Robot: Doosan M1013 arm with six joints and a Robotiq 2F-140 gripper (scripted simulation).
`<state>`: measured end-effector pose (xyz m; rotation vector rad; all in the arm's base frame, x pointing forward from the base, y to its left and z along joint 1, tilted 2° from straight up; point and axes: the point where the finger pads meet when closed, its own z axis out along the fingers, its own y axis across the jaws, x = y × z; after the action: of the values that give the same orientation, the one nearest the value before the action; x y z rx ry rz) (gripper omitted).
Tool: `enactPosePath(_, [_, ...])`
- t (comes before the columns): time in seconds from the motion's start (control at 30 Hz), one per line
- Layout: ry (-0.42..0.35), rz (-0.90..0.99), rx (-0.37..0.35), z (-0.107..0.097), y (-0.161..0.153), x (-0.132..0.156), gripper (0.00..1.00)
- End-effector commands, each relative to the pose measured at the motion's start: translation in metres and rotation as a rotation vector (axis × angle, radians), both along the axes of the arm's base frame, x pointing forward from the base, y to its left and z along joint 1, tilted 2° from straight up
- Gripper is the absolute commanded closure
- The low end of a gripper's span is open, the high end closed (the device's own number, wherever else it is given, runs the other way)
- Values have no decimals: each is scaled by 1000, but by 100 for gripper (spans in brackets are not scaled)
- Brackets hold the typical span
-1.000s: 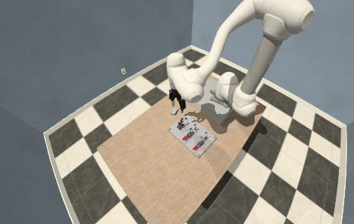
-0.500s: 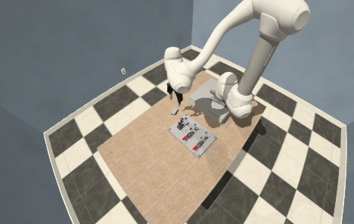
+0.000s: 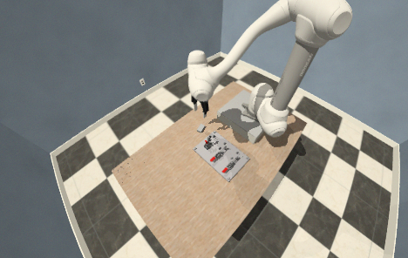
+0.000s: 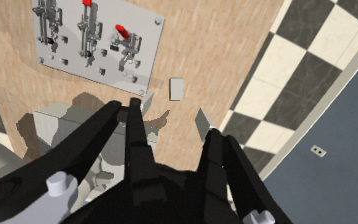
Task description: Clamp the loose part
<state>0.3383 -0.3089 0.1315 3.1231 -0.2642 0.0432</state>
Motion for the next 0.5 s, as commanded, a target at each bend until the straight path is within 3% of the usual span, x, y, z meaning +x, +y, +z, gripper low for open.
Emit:
enactPosePath(0.0, [0, 0, 0, 0, -2, -2, 38])
enactPosePath(0.47, [0, 0, 0, 0, -3, -3, 38])
